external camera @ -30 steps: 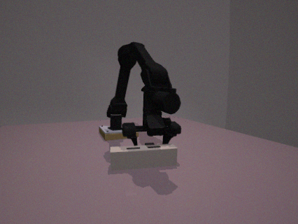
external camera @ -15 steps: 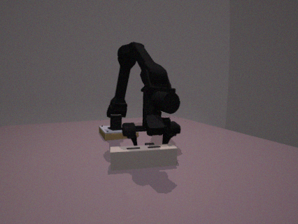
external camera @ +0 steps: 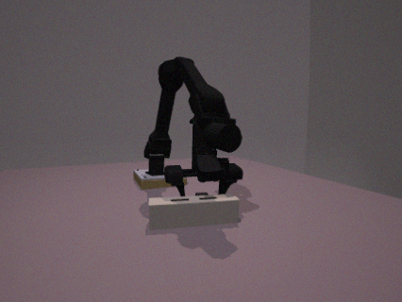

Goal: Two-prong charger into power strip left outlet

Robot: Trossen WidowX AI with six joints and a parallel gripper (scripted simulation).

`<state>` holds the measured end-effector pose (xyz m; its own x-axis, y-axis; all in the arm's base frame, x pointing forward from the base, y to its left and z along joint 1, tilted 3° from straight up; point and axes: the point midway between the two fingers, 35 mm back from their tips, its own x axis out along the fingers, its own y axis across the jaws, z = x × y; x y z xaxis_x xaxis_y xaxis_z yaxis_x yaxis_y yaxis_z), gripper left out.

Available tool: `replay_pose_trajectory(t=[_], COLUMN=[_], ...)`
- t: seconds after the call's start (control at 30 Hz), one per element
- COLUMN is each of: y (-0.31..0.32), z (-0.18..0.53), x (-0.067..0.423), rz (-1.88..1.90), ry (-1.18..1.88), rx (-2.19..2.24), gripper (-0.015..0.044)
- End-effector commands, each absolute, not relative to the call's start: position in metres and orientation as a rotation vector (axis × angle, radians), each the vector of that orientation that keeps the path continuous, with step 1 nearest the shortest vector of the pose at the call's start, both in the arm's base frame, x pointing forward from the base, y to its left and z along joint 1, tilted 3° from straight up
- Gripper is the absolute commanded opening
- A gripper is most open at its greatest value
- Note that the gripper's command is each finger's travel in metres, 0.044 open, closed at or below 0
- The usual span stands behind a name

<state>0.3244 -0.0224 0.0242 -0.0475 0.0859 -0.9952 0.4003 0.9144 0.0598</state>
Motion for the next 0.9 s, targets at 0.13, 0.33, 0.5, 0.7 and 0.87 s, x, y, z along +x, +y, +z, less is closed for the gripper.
replay_pose_trajectory(t=[0.13, 0.33, 0.5, 0.7, 0.87], y=[-0.022, -0.019, -0.016, -0.013, -0.010], z=[0.026, 0.026, 0.026, 0.026, 0.026], x=[0.321, 0.316, 0.310, 0.304, 0.299], rz=[-0.270, -0.270, -0.269, -0.269, -0.269], ry=[1.602, 1.602, 1.603, 1.603, 1.604], rx=[0.383, 0.383, 0.383, 0.384, 0.384], gripper=[0.0440, 0.0440, 0.0440, 0.0440, 0.0440])
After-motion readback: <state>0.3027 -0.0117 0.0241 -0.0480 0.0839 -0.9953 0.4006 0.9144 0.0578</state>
